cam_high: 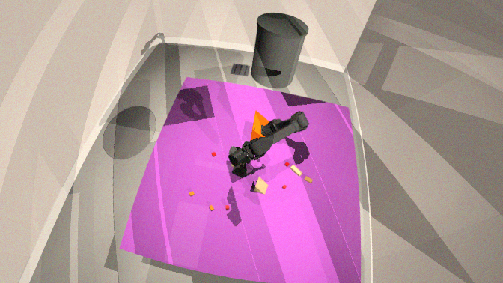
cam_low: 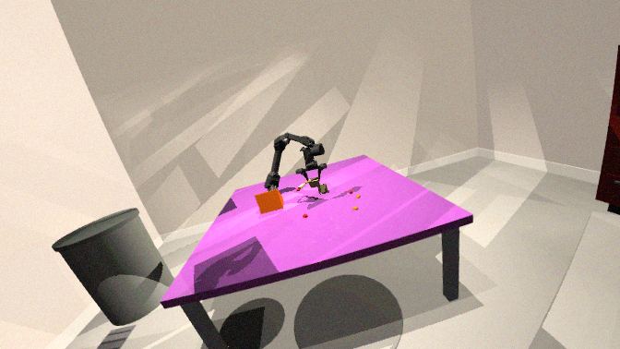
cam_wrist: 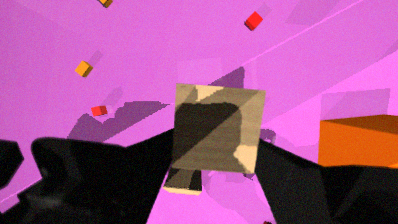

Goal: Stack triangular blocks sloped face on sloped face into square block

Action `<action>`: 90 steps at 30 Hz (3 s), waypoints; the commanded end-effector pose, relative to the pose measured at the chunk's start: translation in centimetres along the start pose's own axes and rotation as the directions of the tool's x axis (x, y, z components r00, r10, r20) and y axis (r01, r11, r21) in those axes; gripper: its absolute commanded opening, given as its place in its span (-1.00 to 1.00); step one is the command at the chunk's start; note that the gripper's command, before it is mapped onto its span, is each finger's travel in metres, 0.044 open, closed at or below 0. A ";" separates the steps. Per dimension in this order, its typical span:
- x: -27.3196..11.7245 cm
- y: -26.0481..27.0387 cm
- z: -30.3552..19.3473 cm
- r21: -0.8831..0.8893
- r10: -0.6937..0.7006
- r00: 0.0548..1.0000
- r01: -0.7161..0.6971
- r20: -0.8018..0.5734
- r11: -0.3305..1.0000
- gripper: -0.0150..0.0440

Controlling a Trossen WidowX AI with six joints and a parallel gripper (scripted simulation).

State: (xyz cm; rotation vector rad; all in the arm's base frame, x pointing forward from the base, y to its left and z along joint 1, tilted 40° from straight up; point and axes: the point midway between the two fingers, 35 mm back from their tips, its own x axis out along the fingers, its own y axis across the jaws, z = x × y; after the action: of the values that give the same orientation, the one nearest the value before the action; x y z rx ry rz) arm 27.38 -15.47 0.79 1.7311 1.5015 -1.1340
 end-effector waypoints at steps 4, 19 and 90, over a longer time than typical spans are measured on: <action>-1.2 0.9 -1.9 -0.029 0.010 1.000 -0.010 0.013 1.000 -0.49; -4.0 2.8 -8.0 -0.013 0.015 1.000 -0.015 0.006 1.000 -0.49; 2.6 3.1 -17.2 0.027 0.007 0.999 -0.006 -0.035 1.000 -0.49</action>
State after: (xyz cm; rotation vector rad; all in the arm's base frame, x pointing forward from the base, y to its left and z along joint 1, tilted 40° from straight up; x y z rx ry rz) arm 34.20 -0.23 6.41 1.7742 1.5038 -1.1285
